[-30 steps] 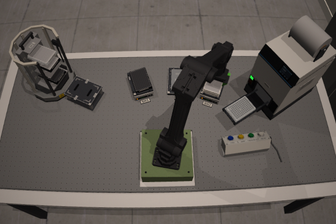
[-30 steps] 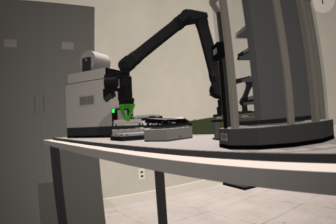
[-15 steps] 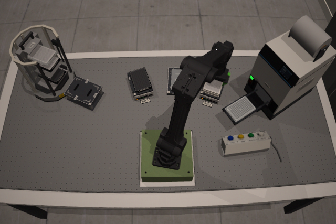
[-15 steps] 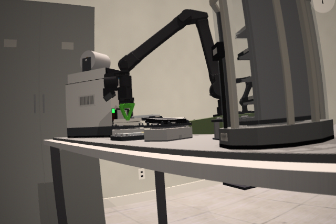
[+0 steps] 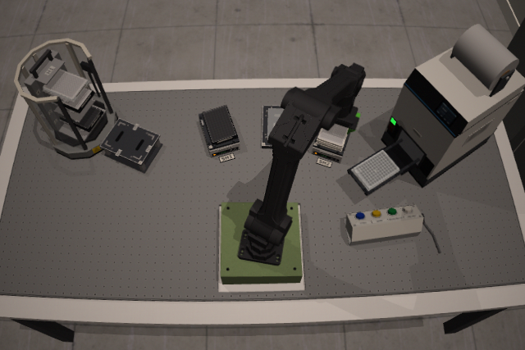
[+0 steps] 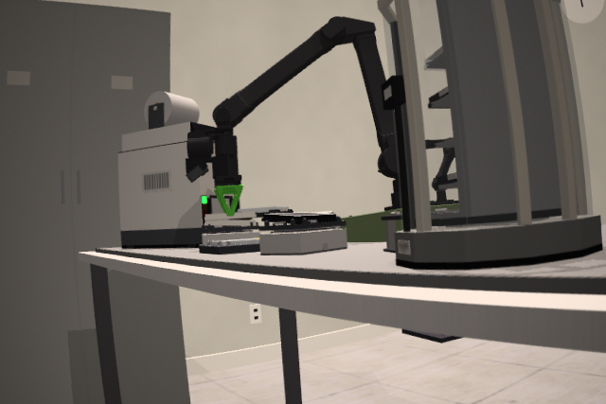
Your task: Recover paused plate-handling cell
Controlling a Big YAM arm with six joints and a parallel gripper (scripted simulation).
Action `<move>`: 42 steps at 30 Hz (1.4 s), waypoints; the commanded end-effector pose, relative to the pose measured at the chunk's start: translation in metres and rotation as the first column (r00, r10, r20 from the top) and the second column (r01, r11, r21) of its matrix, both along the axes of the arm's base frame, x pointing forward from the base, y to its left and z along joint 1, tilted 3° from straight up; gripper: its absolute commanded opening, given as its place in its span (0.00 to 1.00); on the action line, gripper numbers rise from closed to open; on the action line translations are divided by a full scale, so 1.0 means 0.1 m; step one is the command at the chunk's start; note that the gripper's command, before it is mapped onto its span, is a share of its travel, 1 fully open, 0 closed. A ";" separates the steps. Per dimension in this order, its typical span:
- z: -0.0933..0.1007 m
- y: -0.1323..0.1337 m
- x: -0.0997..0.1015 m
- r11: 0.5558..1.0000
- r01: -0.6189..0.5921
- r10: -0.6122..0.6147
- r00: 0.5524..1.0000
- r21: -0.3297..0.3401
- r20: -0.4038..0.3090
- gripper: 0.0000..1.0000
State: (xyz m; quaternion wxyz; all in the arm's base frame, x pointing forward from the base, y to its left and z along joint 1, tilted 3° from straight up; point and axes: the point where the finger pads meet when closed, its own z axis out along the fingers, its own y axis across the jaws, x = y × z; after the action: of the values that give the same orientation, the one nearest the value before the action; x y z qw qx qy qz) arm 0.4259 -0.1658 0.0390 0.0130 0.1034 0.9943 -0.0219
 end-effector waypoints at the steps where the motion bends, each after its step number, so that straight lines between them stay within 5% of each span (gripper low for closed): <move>1: 0.29 -0.07 0.23 1.000 -0.010 0.012 0.998 -0.021 0.056 0.80; 42: 0.19 -0.04 0.25 1.000 -0.010 0.010 1.000 -0.010 0.027 0.80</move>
State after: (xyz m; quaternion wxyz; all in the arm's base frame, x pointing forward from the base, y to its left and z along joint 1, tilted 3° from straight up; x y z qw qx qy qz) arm 0.4274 -0.1661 0.0443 0.0121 0.1032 0.9944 -0.0217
